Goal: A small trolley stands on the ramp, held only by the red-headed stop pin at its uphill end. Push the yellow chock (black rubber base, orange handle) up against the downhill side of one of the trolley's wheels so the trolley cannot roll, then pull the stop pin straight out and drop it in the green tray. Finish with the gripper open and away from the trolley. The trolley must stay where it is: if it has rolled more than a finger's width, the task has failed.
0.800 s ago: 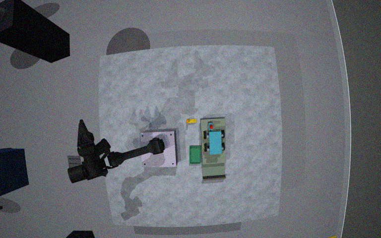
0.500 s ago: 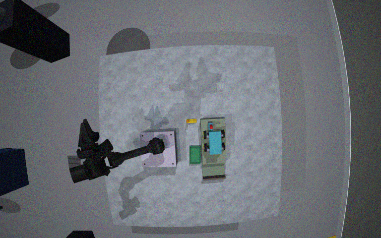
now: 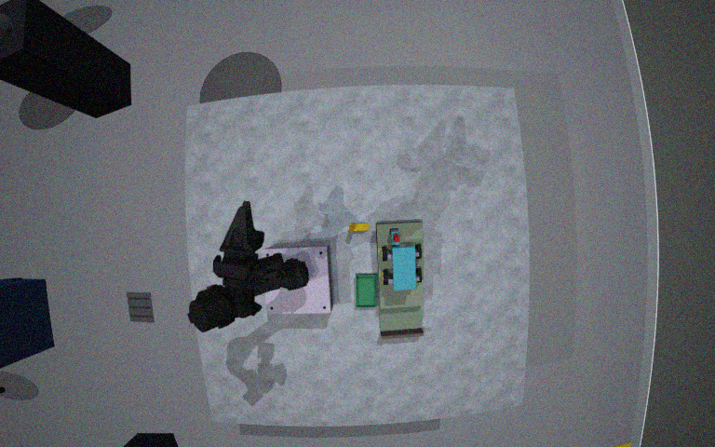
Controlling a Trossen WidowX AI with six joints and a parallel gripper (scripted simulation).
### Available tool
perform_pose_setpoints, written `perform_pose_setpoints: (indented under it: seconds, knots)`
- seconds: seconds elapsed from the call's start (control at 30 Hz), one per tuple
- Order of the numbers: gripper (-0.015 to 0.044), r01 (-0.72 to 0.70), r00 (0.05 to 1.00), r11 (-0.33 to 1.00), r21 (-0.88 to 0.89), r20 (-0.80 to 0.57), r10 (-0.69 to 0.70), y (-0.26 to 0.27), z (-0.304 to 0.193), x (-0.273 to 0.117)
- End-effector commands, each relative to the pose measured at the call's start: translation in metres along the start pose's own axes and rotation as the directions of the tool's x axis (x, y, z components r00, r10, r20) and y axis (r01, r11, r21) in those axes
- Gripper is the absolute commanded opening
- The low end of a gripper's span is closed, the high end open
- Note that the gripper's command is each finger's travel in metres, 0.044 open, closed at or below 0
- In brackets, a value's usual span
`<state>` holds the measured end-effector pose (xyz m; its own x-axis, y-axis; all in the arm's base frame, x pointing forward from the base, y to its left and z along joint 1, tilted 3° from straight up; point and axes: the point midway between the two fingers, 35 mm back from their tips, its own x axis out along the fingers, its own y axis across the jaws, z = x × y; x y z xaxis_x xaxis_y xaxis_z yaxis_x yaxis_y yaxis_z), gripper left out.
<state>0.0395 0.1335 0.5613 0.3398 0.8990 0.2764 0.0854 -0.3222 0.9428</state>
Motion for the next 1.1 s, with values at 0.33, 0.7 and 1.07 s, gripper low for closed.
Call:
perform_pose_setpoints:
  seconds: [0.33,0.7,1.07]
  knots:
    - [0.0190,0.270,0.948,0.913,-0.306,0.250,-0.197,-0.072,0.137,0.037]
    - [0.0190,0.573,0.819,0.658,-0.489,0.373,-0.436,-0.160,0.213,0.042]
    - [0.0190,0.718,0.601,0.241,-0.652,0.408,-0.687,-0.258,0.259,0.023]
